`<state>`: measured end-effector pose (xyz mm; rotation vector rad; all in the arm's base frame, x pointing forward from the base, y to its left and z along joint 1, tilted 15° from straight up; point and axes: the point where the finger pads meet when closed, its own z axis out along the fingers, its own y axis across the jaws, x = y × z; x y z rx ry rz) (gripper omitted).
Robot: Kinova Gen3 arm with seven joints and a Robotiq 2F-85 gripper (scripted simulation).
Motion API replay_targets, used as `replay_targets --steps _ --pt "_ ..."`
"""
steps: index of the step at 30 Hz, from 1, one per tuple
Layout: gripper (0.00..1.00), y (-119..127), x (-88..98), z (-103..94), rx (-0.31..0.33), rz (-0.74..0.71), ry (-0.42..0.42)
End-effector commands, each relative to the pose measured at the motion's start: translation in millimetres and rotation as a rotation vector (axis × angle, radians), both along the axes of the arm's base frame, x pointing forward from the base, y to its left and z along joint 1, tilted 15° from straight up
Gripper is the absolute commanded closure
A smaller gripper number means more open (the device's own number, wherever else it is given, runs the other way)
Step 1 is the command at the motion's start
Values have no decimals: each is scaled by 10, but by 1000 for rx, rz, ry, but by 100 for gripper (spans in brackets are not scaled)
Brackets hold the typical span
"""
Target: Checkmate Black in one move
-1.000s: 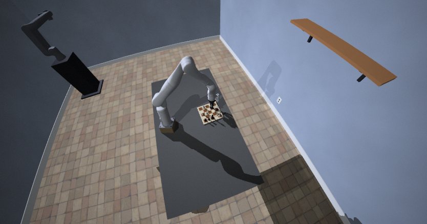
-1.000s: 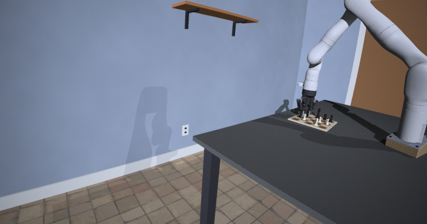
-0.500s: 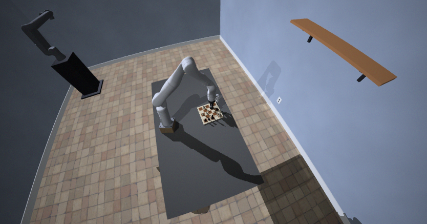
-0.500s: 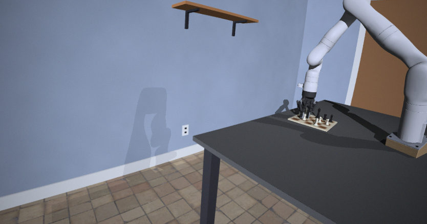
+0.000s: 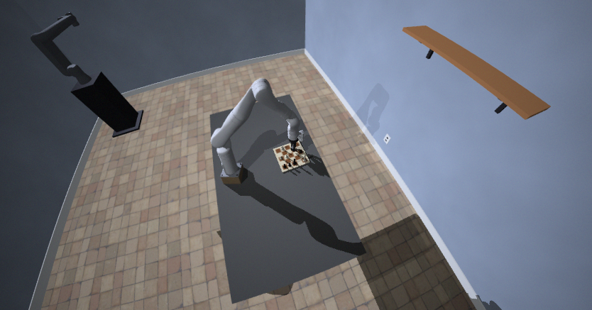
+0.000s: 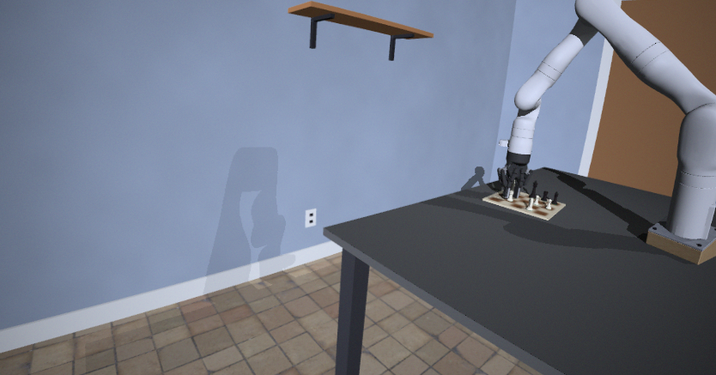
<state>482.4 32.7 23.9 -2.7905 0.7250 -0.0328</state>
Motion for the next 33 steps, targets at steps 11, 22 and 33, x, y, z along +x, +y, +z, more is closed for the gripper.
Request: replay_targets --steps 11,22,33 --pt "63 -3 6 7 0 0 -2" --pt "100 -3 6 7 0 0 -2" --pt "100 -3 6 7 0 0 -2"
